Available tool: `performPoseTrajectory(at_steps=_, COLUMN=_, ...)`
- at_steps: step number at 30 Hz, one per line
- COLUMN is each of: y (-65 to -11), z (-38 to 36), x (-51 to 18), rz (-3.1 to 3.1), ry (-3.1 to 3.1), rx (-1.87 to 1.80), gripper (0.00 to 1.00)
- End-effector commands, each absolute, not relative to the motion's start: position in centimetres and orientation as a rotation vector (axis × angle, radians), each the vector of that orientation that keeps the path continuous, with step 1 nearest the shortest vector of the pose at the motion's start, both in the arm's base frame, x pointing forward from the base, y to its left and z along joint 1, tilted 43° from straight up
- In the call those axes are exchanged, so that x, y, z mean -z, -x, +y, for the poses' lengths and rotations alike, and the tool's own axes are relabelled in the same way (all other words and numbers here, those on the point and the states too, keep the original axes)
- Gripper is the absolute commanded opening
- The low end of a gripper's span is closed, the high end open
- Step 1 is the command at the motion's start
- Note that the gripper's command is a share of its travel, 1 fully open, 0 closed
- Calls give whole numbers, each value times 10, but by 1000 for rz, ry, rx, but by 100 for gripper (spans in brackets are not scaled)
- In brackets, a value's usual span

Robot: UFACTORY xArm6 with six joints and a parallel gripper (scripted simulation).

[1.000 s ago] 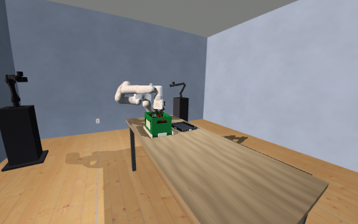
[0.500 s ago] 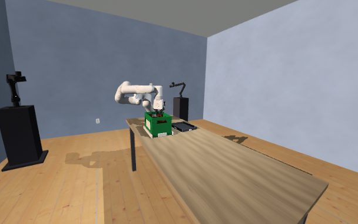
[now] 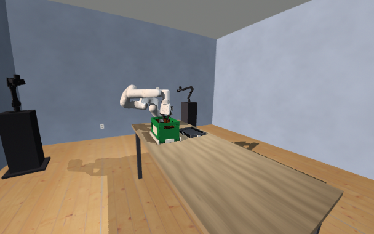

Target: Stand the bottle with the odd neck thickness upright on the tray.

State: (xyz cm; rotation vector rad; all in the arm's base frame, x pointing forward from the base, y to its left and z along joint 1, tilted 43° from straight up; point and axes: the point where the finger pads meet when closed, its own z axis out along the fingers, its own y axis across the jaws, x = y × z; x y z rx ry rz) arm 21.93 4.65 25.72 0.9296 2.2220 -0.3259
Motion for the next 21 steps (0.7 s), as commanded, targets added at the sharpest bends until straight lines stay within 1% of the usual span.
performPoseTrajectory(at_steps=1, y=-219, z=47, x=-258, rz=2222, ry=-930, rx=323, gripper=0)
performPoseTrajectory(at_steps=21, y=-214, z=52, x=-266, rz=2222, ry=-930, rx=323, gripper=0)
